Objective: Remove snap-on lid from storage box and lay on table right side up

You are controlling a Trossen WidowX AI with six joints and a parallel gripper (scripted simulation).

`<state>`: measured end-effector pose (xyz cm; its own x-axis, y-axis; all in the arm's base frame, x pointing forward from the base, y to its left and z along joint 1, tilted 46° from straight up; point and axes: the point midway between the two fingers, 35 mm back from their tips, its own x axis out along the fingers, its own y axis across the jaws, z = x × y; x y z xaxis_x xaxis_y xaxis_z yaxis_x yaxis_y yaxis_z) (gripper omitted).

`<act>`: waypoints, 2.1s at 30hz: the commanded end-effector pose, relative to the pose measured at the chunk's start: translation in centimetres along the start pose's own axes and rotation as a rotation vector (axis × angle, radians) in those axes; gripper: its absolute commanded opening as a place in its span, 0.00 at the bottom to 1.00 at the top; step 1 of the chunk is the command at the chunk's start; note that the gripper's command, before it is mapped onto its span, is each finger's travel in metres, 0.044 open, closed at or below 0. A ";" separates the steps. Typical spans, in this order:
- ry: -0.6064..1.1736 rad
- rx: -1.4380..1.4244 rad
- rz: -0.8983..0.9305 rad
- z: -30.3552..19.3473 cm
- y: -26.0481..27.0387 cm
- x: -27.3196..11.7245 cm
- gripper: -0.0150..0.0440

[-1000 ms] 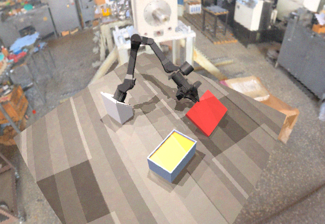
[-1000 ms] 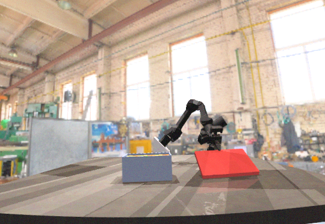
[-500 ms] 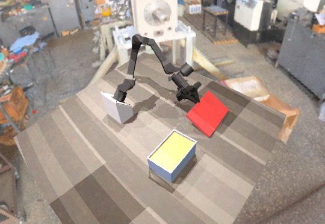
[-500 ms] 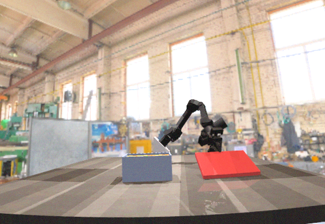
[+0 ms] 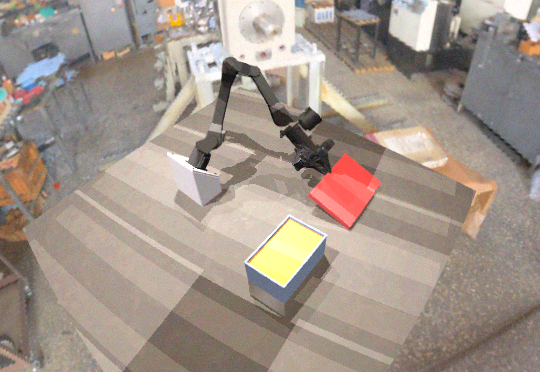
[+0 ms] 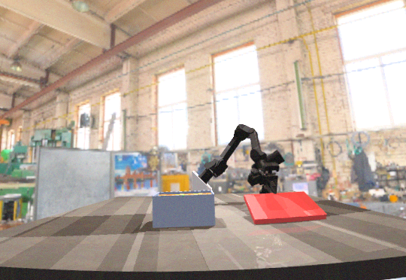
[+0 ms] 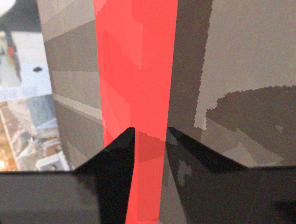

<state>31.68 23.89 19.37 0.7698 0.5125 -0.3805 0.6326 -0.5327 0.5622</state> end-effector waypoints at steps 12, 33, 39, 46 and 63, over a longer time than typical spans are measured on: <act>-0.010 0.000 -0.020 -0.1 -0.2 0.2 0.61; -0.011 0.001 -0.021 0.0 -2.3 -2.4 1.00; -0.011 0.001 -0.021 0.0 -3.1 -3.3 1.00; -0.011 0.002 -0.022 0.0 -3.9 -4.4 1.00; -0.011 0.002 -0.022 -0.3 -3.1 -6.5 1.00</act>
<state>24.91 22.79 19.63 0.7578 0.5115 -0.4050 0.6488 -0.5247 0.5512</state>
